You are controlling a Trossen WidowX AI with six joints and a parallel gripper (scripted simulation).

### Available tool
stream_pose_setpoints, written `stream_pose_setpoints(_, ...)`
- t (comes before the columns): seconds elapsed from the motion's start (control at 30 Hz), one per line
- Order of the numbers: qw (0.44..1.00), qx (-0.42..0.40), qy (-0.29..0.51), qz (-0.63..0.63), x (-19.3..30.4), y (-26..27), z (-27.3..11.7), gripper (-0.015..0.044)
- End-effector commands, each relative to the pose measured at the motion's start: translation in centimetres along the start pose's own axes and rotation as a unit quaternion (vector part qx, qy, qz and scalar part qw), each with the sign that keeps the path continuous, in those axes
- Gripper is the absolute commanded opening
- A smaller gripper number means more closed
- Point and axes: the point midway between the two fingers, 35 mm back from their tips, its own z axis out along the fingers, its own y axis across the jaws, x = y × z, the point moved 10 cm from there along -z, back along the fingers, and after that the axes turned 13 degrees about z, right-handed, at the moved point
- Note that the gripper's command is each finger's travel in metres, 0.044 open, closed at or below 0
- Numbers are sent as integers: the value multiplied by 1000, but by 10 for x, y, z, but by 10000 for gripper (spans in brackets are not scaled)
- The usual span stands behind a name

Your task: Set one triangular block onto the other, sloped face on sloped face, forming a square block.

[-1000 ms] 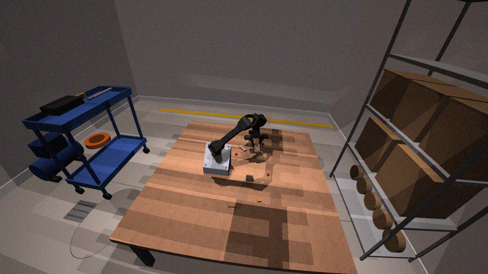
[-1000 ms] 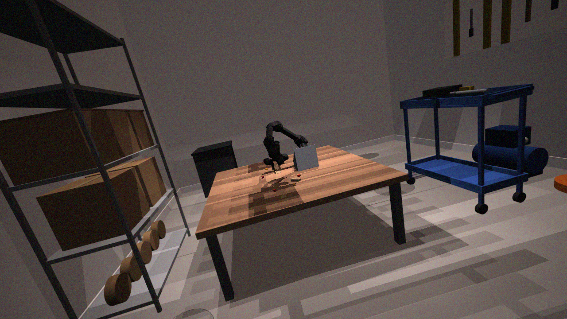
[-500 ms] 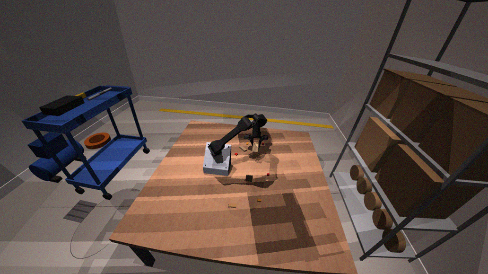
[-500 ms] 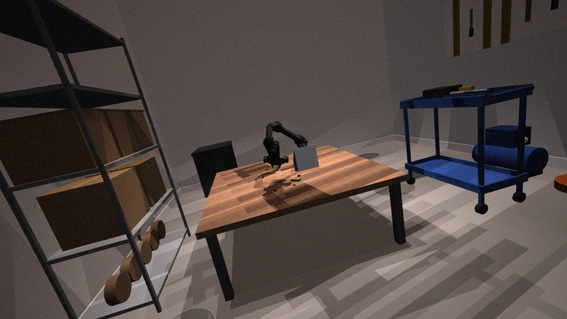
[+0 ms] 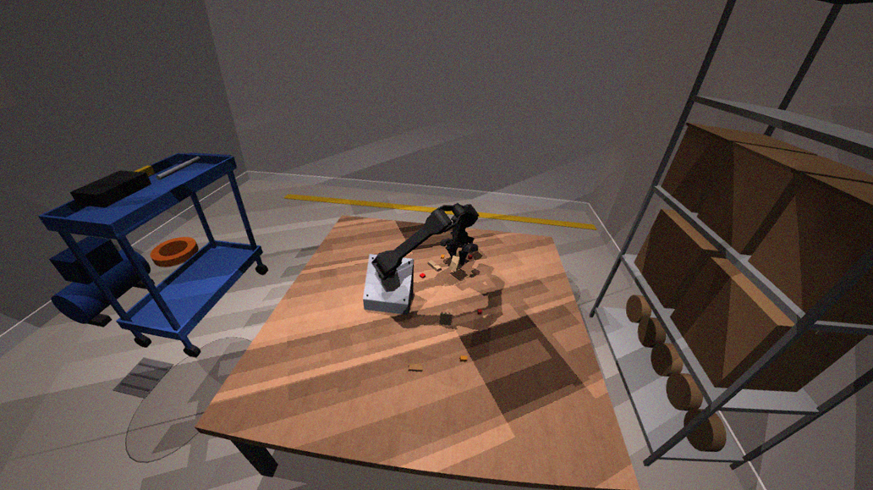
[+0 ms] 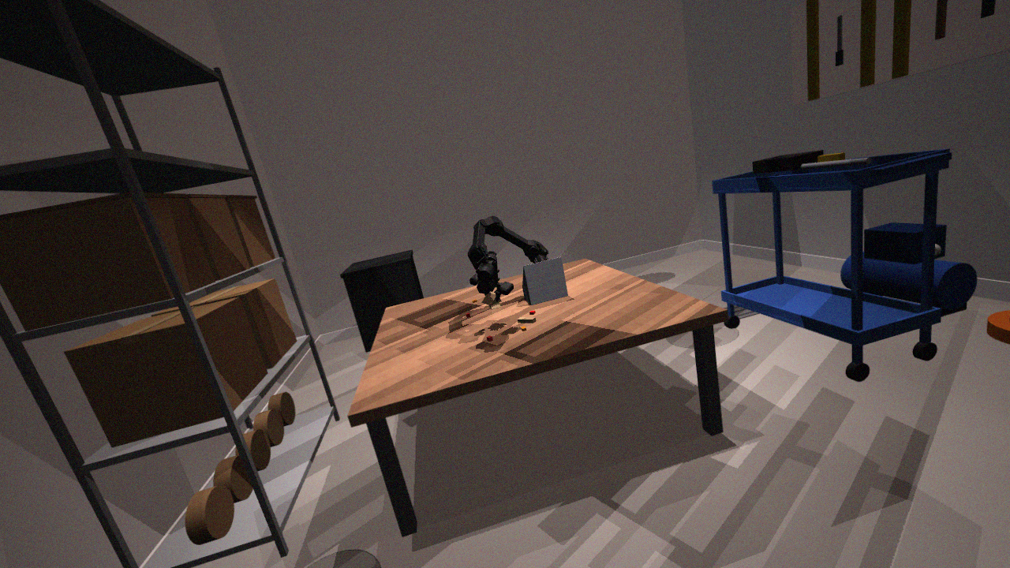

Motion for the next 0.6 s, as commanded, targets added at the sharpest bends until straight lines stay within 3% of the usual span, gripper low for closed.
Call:
stream_pose_setpoints(0.0,998,-3,2,62,-1,0,-1,0)
stream_pose_setpoints(0.57,938,-2,12,347,-4,-1,-1,0)
